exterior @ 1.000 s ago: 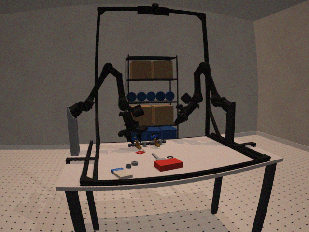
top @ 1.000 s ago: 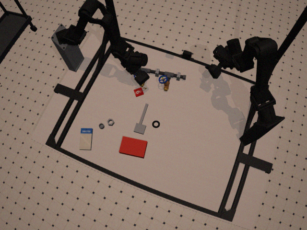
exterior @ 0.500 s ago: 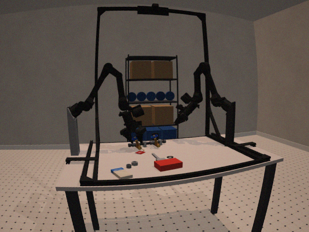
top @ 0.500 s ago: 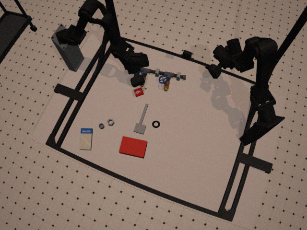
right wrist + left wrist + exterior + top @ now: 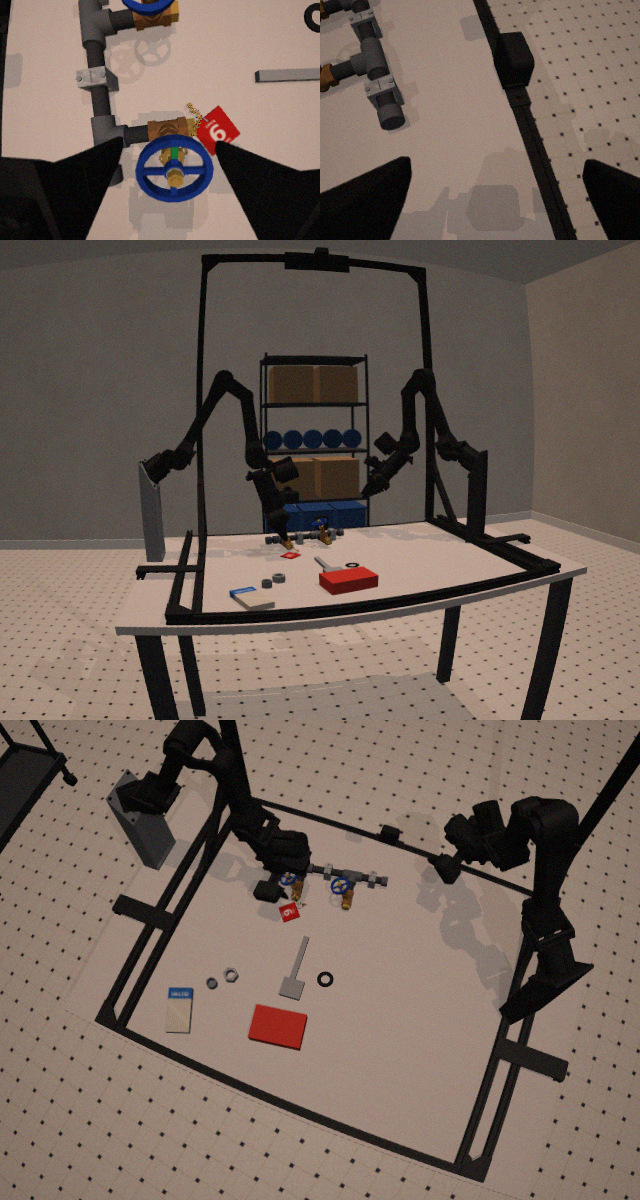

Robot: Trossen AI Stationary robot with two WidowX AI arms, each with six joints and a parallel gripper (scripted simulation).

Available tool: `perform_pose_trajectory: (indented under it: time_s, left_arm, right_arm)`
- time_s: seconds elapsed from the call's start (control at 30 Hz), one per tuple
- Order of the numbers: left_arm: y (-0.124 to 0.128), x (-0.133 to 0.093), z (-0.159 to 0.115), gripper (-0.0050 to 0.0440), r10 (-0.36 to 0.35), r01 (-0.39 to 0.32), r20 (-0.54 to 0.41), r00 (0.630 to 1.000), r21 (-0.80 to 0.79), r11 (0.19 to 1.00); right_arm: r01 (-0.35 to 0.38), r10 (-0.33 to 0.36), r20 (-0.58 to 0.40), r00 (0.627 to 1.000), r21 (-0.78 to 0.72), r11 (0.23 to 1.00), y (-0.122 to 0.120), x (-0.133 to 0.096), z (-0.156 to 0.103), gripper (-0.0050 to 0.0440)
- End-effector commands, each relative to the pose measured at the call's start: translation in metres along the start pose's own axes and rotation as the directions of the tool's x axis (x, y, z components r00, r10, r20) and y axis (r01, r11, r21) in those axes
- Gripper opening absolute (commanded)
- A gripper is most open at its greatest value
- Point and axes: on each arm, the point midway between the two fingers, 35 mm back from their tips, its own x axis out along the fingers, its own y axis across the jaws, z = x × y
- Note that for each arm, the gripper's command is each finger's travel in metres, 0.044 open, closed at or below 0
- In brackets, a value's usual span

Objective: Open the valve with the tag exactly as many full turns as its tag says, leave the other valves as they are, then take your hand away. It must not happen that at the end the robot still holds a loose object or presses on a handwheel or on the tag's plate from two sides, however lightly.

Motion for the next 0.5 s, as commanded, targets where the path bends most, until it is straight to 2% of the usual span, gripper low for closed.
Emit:
perform_pose_trajectory:
  time_s: [0.0, 0.13, 0.3, 0.47]
  left_arm:
    - [0.0, 0.0, 0.0, 0.04, 0.0, 0.0, 0.0, 1.0, 0.0, 1.0]
    - [0.0, 0.0, 0.0, 0.04, 0.0, 0.0, 0.0, 1.0, 0.0, 1.0]
    - [0.0, 0.0, 0.0, 0.04, 0.0, 0.0, 0.0, 1.0, 0.0, 1.0]
    - [0.0, 0.0, 0.0, 0.04, 0.0, 0.0, 0.0, 1.0, 0.0, 1.0]
  right_arm:
    - [0.0, 0.0, -0.001, 1.0, 0.221, 0.975, 0.0, 0.0, 0.0, 0.04]
    - [0.001, 0.0, -0.001, 1.0, 0.4, 0.916, 0.0, 0.0, 0.0, 0.04]
    - [0.001, 0.0, -0.001, 1.0, 0.604, 0.797, 0.0, 0.0, 0.0, 0.04]
    - [0.001, 0.0, -0.001, 1.0, 0.627, 0.779, 0.0, 0.0, 0.0, 0.04]
